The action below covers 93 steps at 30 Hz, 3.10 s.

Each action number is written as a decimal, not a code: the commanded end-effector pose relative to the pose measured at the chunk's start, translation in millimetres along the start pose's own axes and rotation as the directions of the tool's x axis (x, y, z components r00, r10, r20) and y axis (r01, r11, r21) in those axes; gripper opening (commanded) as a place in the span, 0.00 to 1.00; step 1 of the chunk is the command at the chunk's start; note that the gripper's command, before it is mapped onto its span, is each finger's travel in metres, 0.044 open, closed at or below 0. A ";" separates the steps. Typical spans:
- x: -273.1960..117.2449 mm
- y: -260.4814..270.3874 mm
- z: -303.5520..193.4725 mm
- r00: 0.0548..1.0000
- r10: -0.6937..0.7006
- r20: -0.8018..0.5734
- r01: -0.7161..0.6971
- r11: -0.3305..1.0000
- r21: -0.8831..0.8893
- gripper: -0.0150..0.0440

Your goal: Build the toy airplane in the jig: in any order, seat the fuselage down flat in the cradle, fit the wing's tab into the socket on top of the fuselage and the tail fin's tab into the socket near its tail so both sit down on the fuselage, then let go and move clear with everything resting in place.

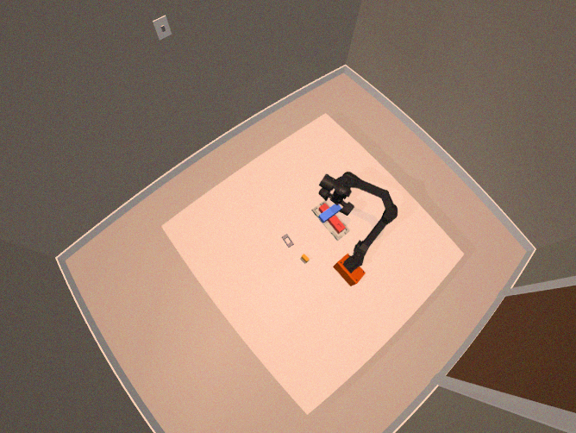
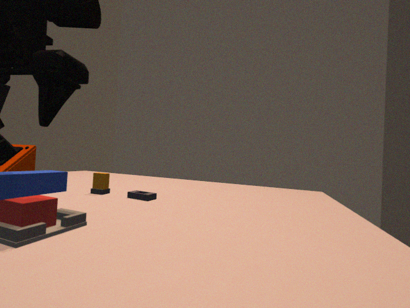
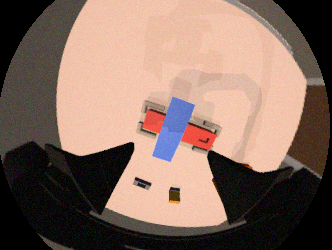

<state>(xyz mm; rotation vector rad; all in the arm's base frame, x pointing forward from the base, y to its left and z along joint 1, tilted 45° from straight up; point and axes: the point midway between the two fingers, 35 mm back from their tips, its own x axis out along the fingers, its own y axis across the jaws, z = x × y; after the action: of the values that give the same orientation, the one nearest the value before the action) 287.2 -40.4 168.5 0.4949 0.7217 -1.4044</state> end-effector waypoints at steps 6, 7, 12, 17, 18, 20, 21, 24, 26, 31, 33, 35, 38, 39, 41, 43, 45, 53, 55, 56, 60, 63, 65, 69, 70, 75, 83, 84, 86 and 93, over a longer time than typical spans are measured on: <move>2.2 1.4 -1.5 1.000 -0.007 -0.004 0.001 0.622 -0.783 1.00; 2.4 1.4 -1.5 1.000 -0.007 -0.004 0.000 0.542 -0.840 1.00; 3.6 1.6 -1.2 1.000 -0.007 -0.004 -0.003 0.149 -0.989 1.00; 3.6 1.6 -1.2 1.000 -0.007 -0.004 -0.003 0.128 -0.992 1.00; 3.6 1.6 -1.2 1.000 -0.007 -0.004 -0.003 0.128 -0.992 1.00; 3.6 1.6 -1.2 1.000 -0.007 -0.004 -0.003 0.128 -0.992 1.00; 3.6 1.6 -1.2 1.000 -0.007 -0.004 -0.003 0.128 -0.992 1.00; 3.6 1.6 -1.2 1.000 -0.007 -0.004 -0.003 0.128 -0.992 1.00; 3.6 1.6 -1.2 1.000 -0.007 -0.004 -0.003 0.128 -0.992 1.00; 3.6 1.6 -1.2 1.000 -0.007 -0.004 -0.003 0.128 -0.992 1.00; 3.5 2.1 -2.7 1.000 -0.006 -0.005 -0.004 0.127 -0.992 1.00; 2.3 6.0 -14.7 1.000 0.001 -0.011 -0.011 0.115 -0.993 1.00; -1.6 15.2 -55.3 0.999 0.020 -0.031 -0.032 0.076 -0.997 1.00; -3.0 17.1 -69.7 0.999 0.025 -0.037 -0.039 0.063 -0.997 1.00; -4.7 18.6 -89.2 0.999 0.032 -0.044 -0.046 0.044 -0.998 1.00; -6.0 18.5 -106.0 0.998 0.031 -0.051 -0.052 0.048 -0.997 1.00; -8.1 15.3 -139.9 0.998 0.028 -0.061 -0.062 0.056 -0.997 1.00; -4.4 -31.2 -260.6 0.999 0.000 -0.041 -0.040 0.106 -0.994 1.00; -0.5 -46.4 -281.1 1.000 -0.005 -0.024 -0.024 0.121 -0.992 1.00; 0.7 -50.4 -286.0 1.000 -0.007 -0.020 -0.019 0.125 -0.992 1.00; 1.1 -51.7 -287.6 1.000 -0.007 -0.018 -0.017 0.126 -0.992 1.00; 10.6 -51.0 -288.2 1.000 -0.007 -0.018 -0.017 0.126 -0.992 1.00; 37.5 -50.6 -288.9 1.000 -0.006 -0.018 -0.017 0.126 -0.992 1.00; 58.3 -52.0 -288.2 1.000 -0.006 -0.017 -0.016 0.127 -0.992 1.00; 58.3 -52.0 -288.2 1.000 -0.006 -0.017 -0.016 0.127 -0.992 1.00; 68.5 -52.0 -288.3 1.000 -0.006 -0.016 -0.015 0.127 -0.992 1.00; 75.7 -51.9 -288.4 1.000 -0.006 -0.016 -0.015 0.127 -0.992 1.00; 77.4 -51.8 -288.5 1.000 -0.006 -0.016 -0.015 0.127 -0.992 1.00; 80.6 -51.5 -288.7 1.000 -0.006 -0.016 -0.015 0.127 -0.992 1.00; 92.1 -51.1 -289.0 1.000 -0.006 -0.016 -0.015 0.127 -0.992 1.00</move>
<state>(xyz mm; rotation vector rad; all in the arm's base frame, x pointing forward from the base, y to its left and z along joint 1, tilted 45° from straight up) 193.5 97.3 -87.2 -0.6073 1.4895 -0.5699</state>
